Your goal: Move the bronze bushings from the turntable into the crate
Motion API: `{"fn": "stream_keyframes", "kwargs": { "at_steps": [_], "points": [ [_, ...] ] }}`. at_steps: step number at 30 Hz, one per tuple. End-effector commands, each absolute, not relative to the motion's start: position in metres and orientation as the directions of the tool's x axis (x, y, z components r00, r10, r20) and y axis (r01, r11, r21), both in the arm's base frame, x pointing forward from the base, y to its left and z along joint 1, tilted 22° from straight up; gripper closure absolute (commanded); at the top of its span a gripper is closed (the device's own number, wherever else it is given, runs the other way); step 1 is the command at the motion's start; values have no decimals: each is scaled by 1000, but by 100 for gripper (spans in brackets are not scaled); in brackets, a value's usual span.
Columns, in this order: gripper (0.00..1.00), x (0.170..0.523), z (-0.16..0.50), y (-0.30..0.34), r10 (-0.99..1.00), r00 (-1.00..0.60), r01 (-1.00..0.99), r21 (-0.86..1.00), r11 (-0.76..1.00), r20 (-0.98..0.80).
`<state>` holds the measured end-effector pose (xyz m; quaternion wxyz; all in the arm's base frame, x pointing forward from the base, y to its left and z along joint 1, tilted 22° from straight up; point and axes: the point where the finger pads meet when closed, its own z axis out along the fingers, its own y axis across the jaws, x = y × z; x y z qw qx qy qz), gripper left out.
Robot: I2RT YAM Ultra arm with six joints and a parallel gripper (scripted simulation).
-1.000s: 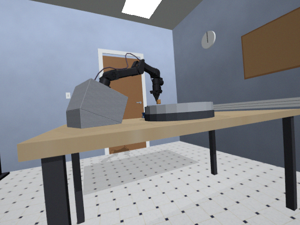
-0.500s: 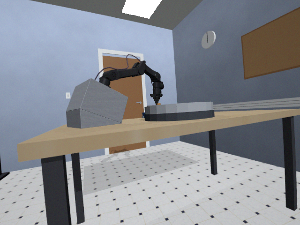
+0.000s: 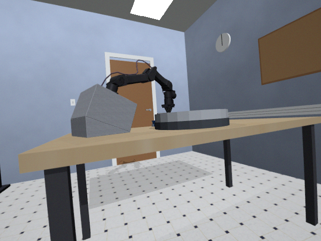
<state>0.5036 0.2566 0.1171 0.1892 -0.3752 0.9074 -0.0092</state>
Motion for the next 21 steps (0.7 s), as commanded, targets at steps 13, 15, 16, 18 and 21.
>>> {"fn": "stream_keyframes", "kwargs": {
  "at_steps": [13, 15, 16, 18, 21],
  "points": [
    [100, 509, 129, 258, -678, -634, -675, -162, 720, -371],
    [100, 509, 129, 258, -678, -634, -675, -162, 720, -371],
    [100, 509, 129, 258, -678, -634, -675, -162, 720, -371],
    [100, 509, 129, 258, -678, -634, -675, -162, 720, -371],
    [100, 509, 129, 258, -678, -634, -675, -162, 720, -371]
  ]
}}
